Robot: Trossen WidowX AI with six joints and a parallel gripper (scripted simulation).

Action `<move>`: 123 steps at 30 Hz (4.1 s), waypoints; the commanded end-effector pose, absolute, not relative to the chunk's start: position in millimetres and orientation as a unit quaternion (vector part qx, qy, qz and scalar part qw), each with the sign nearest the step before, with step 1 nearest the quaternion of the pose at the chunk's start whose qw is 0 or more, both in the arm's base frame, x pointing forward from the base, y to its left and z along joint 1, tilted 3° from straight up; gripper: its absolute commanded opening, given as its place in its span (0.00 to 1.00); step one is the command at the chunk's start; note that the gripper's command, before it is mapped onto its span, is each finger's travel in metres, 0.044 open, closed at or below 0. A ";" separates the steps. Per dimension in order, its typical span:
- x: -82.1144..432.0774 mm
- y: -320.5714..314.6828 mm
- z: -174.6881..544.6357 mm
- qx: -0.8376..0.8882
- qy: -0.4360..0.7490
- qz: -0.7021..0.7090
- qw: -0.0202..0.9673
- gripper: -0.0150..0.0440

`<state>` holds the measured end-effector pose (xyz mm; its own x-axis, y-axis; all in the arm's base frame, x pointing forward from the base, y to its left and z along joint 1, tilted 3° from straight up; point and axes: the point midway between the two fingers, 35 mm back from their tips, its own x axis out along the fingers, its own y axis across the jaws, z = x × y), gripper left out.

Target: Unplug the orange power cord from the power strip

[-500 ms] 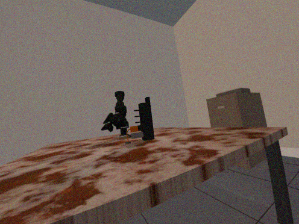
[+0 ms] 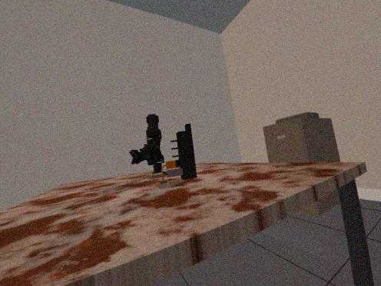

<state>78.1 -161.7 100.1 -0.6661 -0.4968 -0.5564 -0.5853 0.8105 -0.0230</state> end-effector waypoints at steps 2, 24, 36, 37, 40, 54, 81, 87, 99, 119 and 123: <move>157.2 -151.2 85.9 -0.015 0.816 -0.287 0.501 0.53; 255.4 -133.4 95.1 0.385 0.558 -0.530 0.510 0.53; 303.5 -121.9 109.4 0.563 0.422 -0.574 0.420 0.53; 303.5 -121.9 109.4 0.563 0.422 -0.574 0.420 0.53; 303.5 -121.9 109.4 0.563 0.422 -0.574 0.420 0.53; 302.1 -121.9 109.4 0.563 0.422 -0.574 0.420 0.53; 315.2 -83.4 109.0 0.564 0.423 -0.572 0.419 0.53; 315.3 -83.4 106.7 0.564 0.423 -0.572 0.419 0.53; 315.1 -83.4 97.0 0.564 0.423 -0.572 0.419 0.53; 314.1 -88.1 99.7 0.562 0.422 -0.572 0.423 0.25; 312.8 -94.5 99.7 0.562 0.422 -0.572 0.423 0.25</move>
